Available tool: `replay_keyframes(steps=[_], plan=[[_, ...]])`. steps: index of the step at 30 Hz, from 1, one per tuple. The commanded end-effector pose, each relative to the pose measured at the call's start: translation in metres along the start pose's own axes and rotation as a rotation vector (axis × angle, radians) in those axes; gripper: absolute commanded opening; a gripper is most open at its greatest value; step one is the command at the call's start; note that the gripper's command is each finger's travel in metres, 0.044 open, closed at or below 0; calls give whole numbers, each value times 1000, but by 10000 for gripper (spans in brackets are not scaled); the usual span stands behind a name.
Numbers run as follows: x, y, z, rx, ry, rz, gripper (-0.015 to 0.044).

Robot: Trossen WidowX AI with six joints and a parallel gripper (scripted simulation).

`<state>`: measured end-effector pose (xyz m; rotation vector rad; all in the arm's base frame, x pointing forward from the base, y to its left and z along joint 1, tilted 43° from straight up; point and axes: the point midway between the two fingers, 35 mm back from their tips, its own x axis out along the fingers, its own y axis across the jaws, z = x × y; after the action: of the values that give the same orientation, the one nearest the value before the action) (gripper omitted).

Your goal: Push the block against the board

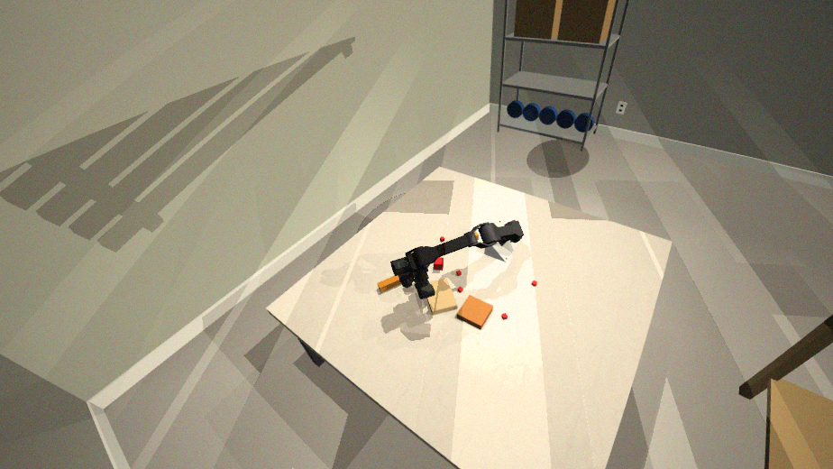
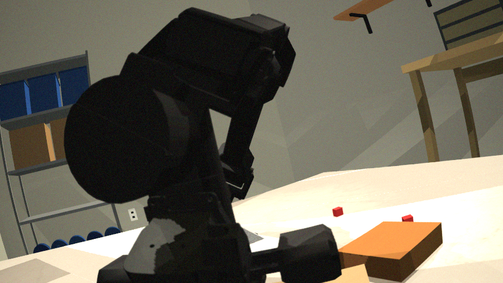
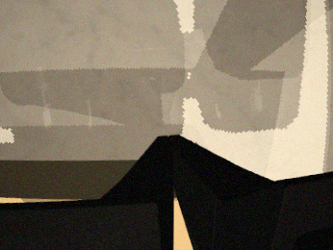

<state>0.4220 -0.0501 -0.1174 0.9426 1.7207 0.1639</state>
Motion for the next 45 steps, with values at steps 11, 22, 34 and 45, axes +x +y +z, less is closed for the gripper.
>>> replay_keyframes(steps=[11, 22, 34, 45], plan=[[4, 0, -11, 2, 17, 4, 0], [4, 1, -17, 2, 18, 4, 0], [4, 2, -24, 1, 19, 4, 0], [4, 2, -30, 0, 19, 4, 0]])
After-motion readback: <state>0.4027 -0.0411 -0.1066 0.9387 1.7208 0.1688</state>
